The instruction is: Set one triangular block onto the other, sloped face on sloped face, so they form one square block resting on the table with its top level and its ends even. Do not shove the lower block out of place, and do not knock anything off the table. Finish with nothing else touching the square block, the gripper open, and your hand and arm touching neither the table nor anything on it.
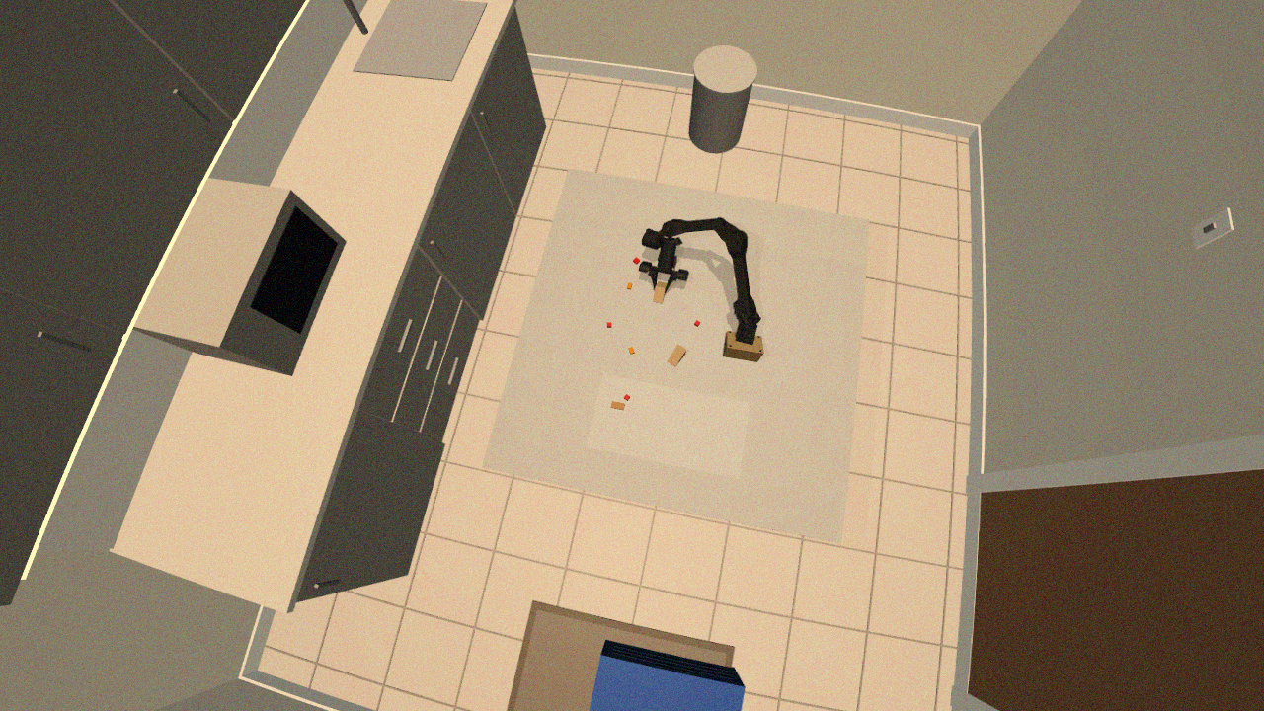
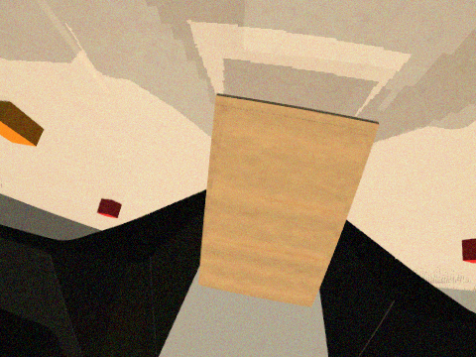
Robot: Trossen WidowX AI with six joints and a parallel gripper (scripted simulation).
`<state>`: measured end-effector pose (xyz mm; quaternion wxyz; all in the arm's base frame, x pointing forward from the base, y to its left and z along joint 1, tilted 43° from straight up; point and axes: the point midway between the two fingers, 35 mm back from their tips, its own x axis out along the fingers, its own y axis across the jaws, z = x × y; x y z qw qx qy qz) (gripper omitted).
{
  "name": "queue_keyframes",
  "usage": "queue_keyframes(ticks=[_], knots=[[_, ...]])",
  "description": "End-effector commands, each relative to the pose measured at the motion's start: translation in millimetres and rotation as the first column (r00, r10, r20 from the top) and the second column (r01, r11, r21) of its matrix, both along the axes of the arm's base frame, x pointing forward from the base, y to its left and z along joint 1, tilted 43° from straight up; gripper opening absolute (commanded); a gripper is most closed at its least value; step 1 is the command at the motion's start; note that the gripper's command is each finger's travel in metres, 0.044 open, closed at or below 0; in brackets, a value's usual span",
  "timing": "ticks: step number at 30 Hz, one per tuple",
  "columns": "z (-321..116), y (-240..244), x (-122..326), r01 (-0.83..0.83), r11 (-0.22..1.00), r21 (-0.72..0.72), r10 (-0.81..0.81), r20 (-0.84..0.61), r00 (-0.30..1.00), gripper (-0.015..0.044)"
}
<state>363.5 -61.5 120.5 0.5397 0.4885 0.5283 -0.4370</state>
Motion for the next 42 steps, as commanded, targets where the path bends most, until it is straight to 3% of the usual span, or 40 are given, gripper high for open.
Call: queue_keyframes(ticks=[1,15,27,35,42], knots=[[19.9,14.9,1.1,-0.004,1.000,-0.005,0.004,0.019,1.000,0.0000],[65.8,57.9,-12.2,-0.003,1.000,-0.002,0.003,0.018,1.000,0.0000],[62.2,57.8,-12.6,-0.004,1.000,-0.003,0.004,0.008,1.000,0.0000],[50.6,61.5,-16.5,0.125,0.972,-0.199,-0.129,-0.008,0.992,0.0000],[45.7,65.4,-18.2,0.239,0.895,-0.376,-0.233,0.062,0.970,0.0000]])
